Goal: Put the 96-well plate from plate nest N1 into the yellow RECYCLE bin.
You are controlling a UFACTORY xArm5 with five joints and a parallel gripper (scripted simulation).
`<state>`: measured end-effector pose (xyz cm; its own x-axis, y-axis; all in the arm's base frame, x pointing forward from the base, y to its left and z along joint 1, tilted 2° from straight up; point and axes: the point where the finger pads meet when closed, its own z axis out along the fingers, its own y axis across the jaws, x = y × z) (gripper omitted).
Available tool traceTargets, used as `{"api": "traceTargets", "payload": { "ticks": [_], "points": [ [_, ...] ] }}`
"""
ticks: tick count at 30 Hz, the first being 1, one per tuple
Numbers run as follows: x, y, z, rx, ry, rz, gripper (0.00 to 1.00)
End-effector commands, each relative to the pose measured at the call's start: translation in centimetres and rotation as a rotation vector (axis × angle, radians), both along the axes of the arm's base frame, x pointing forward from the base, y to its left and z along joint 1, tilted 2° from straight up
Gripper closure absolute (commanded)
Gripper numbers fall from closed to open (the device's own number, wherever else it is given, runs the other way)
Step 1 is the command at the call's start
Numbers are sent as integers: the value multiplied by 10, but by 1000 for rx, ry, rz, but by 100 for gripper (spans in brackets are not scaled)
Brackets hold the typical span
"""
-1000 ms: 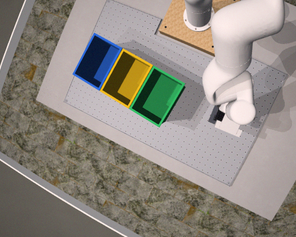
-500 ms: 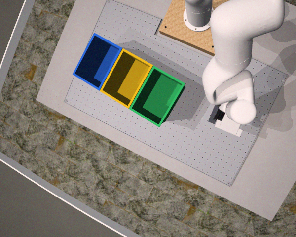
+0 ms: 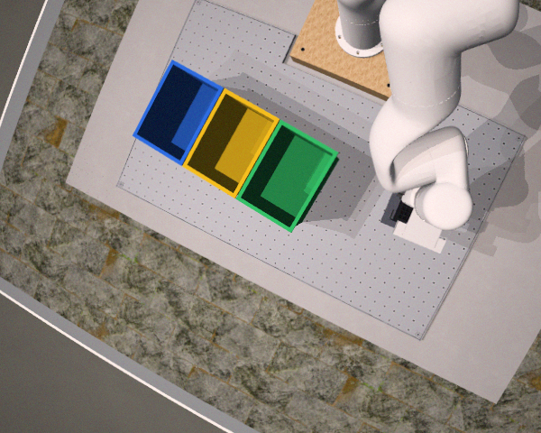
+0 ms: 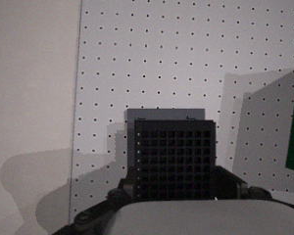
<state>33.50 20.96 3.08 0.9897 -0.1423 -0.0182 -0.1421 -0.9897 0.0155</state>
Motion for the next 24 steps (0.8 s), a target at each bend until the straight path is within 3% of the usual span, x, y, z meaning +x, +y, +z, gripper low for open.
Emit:
{"api": "traceTargets", "payload": {
  "ticks": [1, 24],
  "points": [
    [1, 1, 8, 1, -1, 0, 100],
    [1, 1, 43, 1, -2, 0, 100]
  ]
}}
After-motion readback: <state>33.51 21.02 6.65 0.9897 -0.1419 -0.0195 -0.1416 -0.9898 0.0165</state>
